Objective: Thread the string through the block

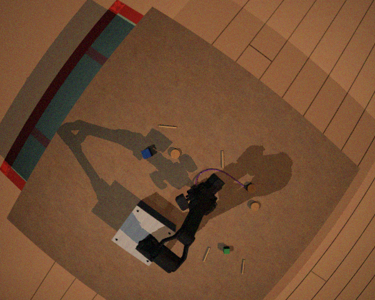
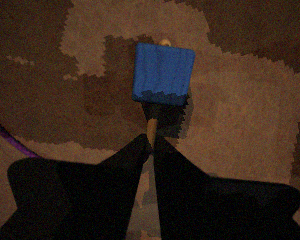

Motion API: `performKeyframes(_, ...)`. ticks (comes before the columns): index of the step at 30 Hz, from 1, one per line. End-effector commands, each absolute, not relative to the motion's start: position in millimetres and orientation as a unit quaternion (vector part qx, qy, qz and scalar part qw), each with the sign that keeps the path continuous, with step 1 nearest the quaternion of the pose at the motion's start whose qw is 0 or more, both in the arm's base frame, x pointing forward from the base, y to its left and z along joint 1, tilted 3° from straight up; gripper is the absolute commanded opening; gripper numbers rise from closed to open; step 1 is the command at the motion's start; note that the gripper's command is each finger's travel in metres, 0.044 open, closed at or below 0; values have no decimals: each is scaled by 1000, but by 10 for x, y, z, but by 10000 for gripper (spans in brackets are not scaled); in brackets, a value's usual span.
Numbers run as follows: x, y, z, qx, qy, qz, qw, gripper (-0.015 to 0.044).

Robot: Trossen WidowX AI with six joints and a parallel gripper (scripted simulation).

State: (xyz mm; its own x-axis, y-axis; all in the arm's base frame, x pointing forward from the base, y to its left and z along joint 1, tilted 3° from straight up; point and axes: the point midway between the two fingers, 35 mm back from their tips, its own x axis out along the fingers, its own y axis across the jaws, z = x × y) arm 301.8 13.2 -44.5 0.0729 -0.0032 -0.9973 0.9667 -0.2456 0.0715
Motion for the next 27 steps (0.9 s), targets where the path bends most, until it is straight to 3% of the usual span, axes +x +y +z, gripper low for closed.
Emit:
performKeyframes(1, 2987, 82, -449, 577, 419, -537, 450, 0)
performKeyframes(15, 2945, -84, -450, 577, 419, -538, 450, 0)
performKeyframes(20, 2965, -72, -443, 577, 416, -539, 451, 123)
performKeyframes(24, 2973, -70, -343, 577, 417, -539, 451, 123)
performKeyframes(27, 2956, -59, 122, 577, 417, -538, 451, 123)
